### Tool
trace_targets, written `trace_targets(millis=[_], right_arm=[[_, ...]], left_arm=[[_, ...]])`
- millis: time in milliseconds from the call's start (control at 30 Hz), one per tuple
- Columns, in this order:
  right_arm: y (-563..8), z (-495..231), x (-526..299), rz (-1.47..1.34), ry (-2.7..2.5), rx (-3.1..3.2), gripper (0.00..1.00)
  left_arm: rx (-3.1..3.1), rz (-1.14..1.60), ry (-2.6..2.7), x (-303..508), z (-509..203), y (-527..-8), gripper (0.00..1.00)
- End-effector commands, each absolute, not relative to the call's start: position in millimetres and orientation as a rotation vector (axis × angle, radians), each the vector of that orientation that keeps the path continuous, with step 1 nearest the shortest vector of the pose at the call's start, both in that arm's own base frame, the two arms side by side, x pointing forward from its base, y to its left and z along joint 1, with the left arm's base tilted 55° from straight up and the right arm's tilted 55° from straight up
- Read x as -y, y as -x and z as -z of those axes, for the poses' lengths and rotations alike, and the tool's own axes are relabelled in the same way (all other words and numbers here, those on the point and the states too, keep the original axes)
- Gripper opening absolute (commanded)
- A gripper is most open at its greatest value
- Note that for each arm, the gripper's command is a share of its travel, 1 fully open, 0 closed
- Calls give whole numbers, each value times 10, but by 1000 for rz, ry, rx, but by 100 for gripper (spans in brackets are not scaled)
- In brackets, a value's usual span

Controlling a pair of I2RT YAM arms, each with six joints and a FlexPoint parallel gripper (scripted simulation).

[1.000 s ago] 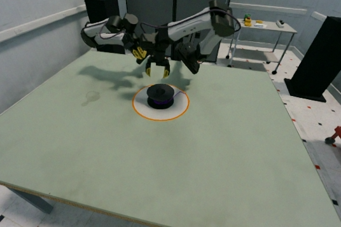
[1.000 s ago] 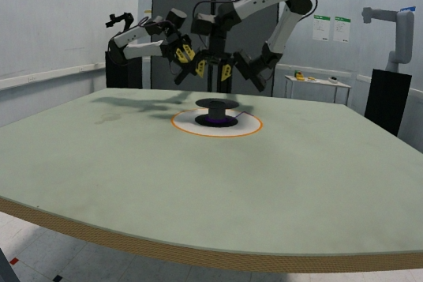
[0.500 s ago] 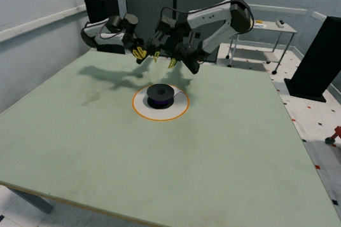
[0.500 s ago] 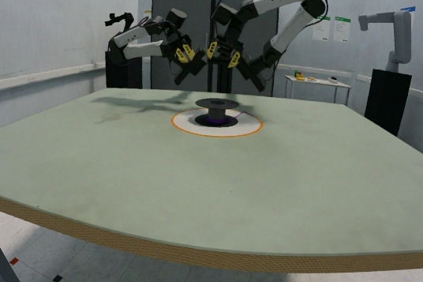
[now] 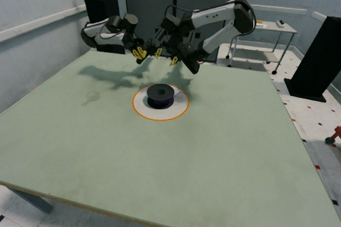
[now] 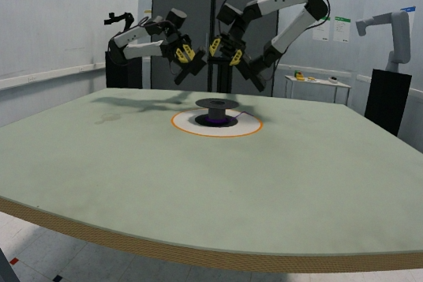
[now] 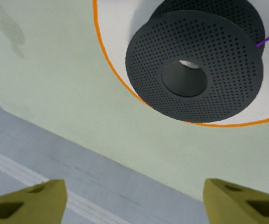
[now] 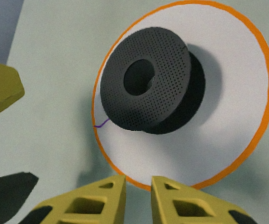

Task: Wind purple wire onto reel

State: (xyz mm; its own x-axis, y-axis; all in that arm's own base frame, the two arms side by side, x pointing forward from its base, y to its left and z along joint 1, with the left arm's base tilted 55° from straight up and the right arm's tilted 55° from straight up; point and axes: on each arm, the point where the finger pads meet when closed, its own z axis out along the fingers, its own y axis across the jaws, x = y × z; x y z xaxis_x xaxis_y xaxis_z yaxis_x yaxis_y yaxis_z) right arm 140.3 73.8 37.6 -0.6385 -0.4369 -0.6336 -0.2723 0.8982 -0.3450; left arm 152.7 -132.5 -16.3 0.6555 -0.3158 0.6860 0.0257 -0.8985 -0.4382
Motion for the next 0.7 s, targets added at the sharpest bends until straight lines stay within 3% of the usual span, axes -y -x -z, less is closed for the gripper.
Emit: trace_targets(millis=[0,667], right_arm=[[-903,-695,-537,632,500,-2067,15],[-903,-695,-537,632,500,-2067,15]], left_arm=[[-302,1275,2500,1419,-21,-1331,74],[-303,1276,2500,1386,-147,-1129,74]])
